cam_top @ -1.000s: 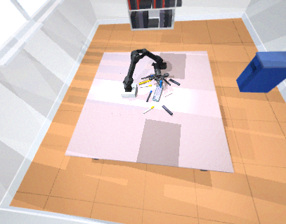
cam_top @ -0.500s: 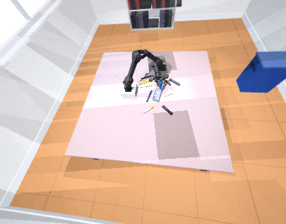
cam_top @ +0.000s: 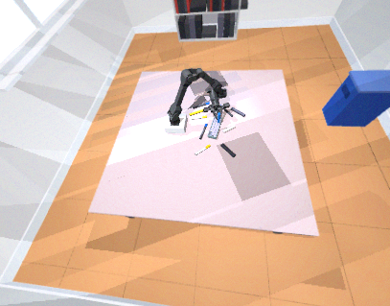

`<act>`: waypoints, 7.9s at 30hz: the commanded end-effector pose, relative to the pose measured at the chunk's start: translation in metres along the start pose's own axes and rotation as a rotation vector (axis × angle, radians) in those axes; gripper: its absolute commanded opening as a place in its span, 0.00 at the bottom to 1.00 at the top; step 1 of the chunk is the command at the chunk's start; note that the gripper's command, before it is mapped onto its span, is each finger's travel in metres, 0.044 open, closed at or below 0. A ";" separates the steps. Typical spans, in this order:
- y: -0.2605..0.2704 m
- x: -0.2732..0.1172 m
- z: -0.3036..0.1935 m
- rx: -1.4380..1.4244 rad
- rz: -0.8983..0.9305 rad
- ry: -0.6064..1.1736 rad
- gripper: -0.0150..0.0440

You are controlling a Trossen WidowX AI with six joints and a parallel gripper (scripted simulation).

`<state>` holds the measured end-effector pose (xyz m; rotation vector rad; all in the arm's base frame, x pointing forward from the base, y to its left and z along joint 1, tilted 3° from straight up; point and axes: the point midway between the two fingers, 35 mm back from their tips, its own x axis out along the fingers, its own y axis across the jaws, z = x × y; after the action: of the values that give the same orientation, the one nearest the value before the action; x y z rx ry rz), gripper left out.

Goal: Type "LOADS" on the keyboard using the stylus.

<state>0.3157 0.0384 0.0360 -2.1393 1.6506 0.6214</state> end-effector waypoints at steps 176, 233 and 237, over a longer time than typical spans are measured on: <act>-0.006 -0.054 -0.006 0.004 -0.001 -0.008 0.25; -0.008 -0.041 0.032 0.004 -0.001 -0.004 0.39; -0.008 -0.040 0.033 0.004 -0.001 -0.004 0.39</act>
<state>0.3110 0.0905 0.0324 -2.1411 1.6467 0.6213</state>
